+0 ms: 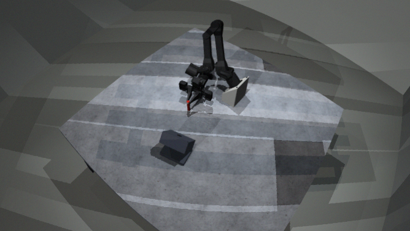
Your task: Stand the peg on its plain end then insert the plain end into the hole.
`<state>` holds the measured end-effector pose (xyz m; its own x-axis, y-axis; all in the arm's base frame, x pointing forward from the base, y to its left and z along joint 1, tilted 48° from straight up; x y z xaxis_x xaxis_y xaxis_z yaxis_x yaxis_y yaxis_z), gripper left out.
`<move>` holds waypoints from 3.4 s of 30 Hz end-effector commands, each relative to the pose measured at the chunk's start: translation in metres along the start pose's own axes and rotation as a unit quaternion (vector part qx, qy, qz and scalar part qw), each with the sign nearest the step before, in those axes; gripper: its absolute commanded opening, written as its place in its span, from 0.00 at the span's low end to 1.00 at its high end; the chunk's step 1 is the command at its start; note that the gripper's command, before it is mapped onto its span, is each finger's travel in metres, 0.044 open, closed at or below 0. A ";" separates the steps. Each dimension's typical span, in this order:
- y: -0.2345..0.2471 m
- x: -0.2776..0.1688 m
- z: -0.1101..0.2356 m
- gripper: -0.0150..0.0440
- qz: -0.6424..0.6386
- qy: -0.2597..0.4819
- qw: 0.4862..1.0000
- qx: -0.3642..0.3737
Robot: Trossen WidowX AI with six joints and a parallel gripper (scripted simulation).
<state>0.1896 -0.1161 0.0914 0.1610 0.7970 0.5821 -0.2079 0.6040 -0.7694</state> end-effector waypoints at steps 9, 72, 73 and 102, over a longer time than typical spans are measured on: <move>0.000 -0.003 0.003 0.34 0.004 -0.004 1.000 -0.001; -0.004 -0.010 0.012 0.34 0.035 -0.043 0.998 -0.005; -0.004 -0.010 0.012 0.34 0.035 -0.043 0.998 -0.005; -0.006 -0.012 0.013 0.34 0.045 -0.059 0.997 -0.007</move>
<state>0.1762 -0.1270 0.0935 0.0261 0.8434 0.5367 -0.2030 0.5301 -0.8233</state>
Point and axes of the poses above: the point midway between the two fingers, 35 mm back from their tips, its own z axis back along the fingers, its own y axis across the jaws, x = y × z, the point moved 2 cm from there along z, back along the fingers, and after that the axes turned 2 degrees about z, right-handed, at the moved point
